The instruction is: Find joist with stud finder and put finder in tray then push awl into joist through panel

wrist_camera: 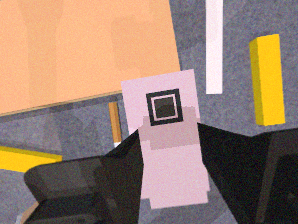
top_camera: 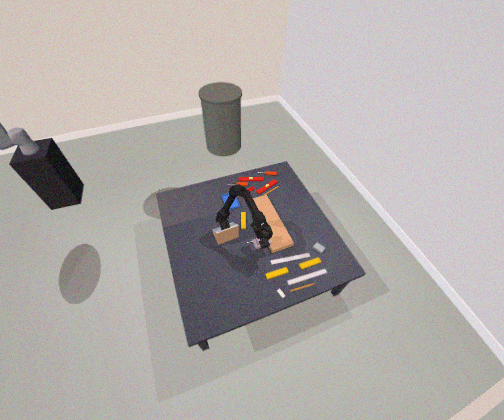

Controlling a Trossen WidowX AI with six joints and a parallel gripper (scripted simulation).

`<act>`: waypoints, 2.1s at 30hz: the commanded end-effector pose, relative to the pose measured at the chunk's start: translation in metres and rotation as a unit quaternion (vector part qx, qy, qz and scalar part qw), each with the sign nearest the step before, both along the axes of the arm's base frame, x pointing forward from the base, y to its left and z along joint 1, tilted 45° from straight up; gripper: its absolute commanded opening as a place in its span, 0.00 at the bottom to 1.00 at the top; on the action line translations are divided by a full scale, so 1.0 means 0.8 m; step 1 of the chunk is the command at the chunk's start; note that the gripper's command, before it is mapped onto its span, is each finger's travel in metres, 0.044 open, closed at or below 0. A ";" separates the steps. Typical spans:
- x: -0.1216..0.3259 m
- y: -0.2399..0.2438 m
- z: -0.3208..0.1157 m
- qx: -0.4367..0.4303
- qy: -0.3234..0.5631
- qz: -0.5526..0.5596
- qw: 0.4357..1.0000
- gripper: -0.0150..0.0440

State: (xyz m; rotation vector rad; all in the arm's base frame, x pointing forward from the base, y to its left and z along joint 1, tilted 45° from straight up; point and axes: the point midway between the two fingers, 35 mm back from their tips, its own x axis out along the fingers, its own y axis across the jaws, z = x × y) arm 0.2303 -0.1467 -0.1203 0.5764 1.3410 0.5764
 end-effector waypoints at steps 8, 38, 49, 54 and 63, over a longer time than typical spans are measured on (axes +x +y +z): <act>0.075 -0.002 0.002 -0.002 -0.009 -0.001 1.000 0.25; 0.183 0.046 -0.002 0.010 -0.019 0.008 1.000 0.25; 0.180 0.064 -0.022 0.010 -0.019 0.008 1.000 0.25; 0.179 0.072 -0.030 0.011 -0.019 0.008 1.000 0.25; 0.176 0.084 -0.041 0.011 -0.019 0.008 1.000 0.25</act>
